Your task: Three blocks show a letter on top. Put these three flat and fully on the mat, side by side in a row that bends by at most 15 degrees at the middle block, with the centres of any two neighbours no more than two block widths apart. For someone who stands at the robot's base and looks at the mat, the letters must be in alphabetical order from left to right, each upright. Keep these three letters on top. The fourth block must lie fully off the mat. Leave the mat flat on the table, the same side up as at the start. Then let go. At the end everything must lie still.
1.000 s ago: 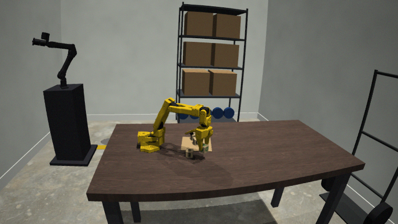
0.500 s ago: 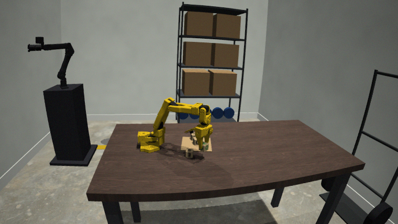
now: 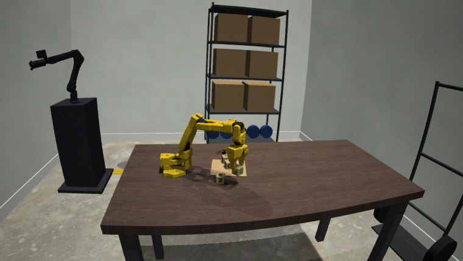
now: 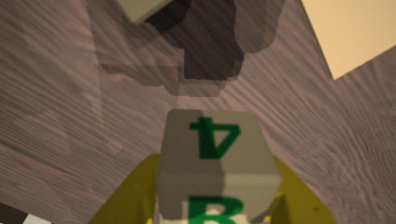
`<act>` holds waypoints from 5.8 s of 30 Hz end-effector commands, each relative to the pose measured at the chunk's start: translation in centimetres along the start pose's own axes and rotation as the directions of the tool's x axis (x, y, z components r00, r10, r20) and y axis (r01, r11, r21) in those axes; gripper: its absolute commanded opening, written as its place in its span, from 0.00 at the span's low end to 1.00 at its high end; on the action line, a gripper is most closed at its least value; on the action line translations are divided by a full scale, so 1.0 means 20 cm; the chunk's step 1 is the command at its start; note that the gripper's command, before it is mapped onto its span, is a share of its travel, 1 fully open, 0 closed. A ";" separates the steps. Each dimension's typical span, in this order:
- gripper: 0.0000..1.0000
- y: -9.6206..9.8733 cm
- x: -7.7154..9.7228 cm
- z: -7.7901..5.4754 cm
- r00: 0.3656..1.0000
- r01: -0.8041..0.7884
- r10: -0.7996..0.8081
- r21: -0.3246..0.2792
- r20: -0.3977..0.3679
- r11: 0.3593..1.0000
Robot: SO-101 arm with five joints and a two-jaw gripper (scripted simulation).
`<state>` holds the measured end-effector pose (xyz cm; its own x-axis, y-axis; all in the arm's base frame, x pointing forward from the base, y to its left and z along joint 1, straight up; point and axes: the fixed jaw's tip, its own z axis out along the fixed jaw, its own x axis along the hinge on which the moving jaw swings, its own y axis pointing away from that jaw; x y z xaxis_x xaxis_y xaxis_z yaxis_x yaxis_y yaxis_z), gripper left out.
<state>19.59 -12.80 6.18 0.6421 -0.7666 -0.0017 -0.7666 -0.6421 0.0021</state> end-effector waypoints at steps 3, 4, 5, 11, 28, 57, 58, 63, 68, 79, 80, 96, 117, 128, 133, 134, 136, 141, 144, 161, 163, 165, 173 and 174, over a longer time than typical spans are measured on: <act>0.00 -0.08 0.02 -0.13 0.992 -0.028 0.034 0.054 -0.120 0.998; 0.00 -0.09 0.01 -0.13 0.992 -0.035 0.042 0.056 -0.119 0.998; 0.00 -0.10 0.01 -0.13 0.992 -0.043 0.050 0.058 -0.118 0.997; 0.00 -0.15 -0.02 -0.13 0.990 -0.080 0.087 0.068 -0.112 0.994; 0.00 -0.40 -0.22 -0.12 0.957 -0.273 0.282 0.109 -0.070 0.956; 0.00 -0.74 -0.88 -0.09 0.730 -0.682 0.681 0.108 0.060 0.723; 0.00 -0.74 -0.90 -0.09 0.719 -0.695 0.692 0.105 0.064 0.712; 0.00 -0.75 -0.97 -0.09 0.684 -0.729 0.725 0.097 0.074 0.678; 0.00 -0.75 -1.09 -0.09 0.628 -0.778 0.773 0.082 0.089 0.623; 0.00 -0.74 -1.25 -0.08 0.539 -0.842 0.836 0.057 0.105 0.536; 0.00 -0.74 -1.26 -0.08 0.531 -0.847 0.841 0.055 0.106 0.528; 0.00 -0.71 -1.39 -0.07 0.451 -0.892 0.885 0.031 0.114 0.450; 0.00 -0.70 -1.44 -0.07 0.434 -0.900 0.892 0.027 0.127 0.434; 0.00 -0.70 -1.44 -0.07 0.434 -0.900 0.892 0.027 0.127 0.434; 0.00 -0.70 -1.44 -0.07 0.434 -0.900 0.892 0.027 0.127 0.434; 0.00 -0.70 -1.44 -0.07 0.434 -0.900 0.892 0.027 0.127 0.434; 0.00 -0.70 -1.44 -0.07 0.434 -0.900 0.892 0.027 0.127 0.434; 0.00 -0.70 -1.44 -0.05 0.434 -0.900 0.892 0.027 0.127 0.434; 0.00 -0.70 -1.44 -0.04 0.434 -0.900 0.892 0.027 0.127 0.434; 0.00 -0.70 -1.44 -0.01 0.434 -0.900 0.892 0.027 0.127 0.434; 0.00 -0.70 -1.44 -0.01 0.434 -0.900 0.892 0.027 0.127 0.434; 0.00 -0.70 -1.44 -0.01 0.434 -0.900 0.892 0.027 0.127 0.434; 0.00 -0.71 -1.44 0.01 0.434 -0.900 0.892 0.027 0.127 0.434; 0.00 -0.71 -1.44 0.01 0.434 -0.900 0.892 0.027 0.127 0.434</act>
<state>11.34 17.14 4.38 -0.4108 -0.9117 -0.0094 -0.9117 0.4108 -0.0030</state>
